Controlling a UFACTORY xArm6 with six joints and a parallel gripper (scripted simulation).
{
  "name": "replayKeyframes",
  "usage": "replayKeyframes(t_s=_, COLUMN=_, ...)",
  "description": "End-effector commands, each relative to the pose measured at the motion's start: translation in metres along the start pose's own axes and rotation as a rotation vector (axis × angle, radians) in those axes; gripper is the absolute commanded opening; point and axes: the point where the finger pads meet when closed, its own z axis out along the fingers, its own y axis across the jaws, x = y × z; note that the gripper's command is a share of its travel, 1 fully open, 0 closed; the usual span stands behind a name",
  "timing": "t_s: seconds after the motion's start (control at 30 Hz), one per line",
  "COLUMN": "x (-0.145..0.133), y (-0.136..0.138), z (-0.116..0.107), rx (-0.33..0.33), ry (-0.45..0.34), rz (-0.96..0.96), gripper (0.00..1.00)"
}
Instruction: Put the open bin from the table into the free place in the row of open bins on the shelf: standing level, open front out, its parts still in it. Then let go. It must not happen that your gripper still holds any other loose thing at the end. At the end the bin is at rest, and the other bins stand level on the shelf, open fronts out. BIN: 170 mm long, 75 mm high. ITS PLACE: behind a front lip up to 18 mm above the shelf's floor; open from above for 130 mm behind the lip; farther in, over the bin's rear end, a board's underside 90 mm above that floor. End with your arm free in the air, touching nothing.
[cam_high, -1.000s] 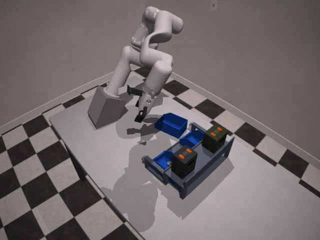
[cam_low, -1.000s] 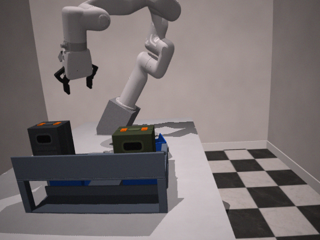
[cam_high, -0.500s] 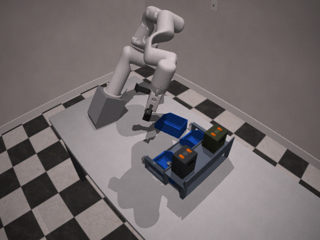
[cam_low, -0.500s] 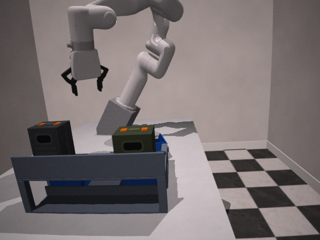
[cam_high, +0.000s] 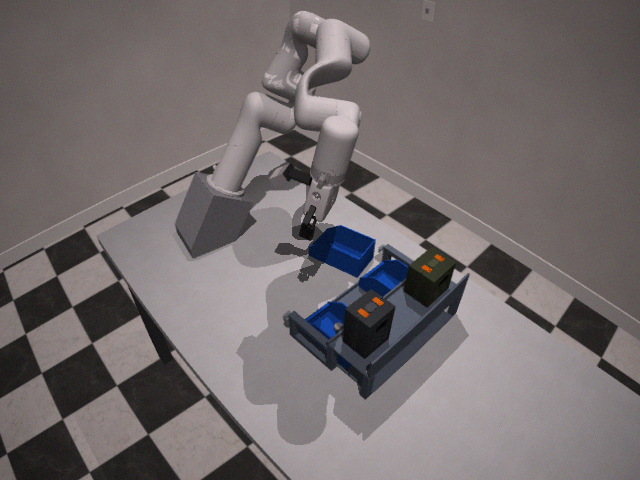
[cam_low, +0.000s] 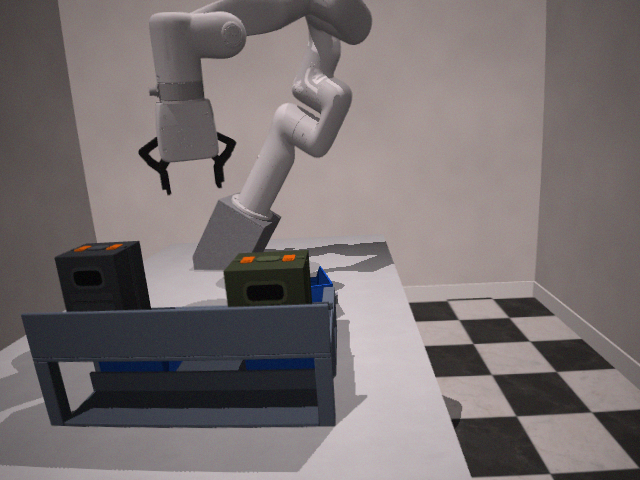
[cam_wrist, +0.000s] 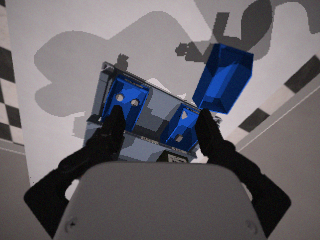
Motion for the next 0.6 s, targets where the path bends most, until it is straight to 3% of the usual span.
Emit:
replayKeyframes(t_s=0.0, x=-0.008, y=0.006, z=0.0, rx=0.011, ry=-0.025, rz=0.052, gripper=1.0)
replayKeyframes(t_s=0.23, x=-0.008, y=0.006, z=0.0, rx=0.011, ry=-0.025, rz=0.052, gripper=1.0)
replayKeyframes(t_s=0.4, x=-0.048, y=0.042, z=0.003, rx=-0.007, ry=-0.141, rz=0.282, gripper=1.0)
replayKeyframes(t_s=0.57, x=-0.048, y=0.042, z=0.003, rx=-0.007, ry=-0.141, rz=0.282, gripper=1.0)
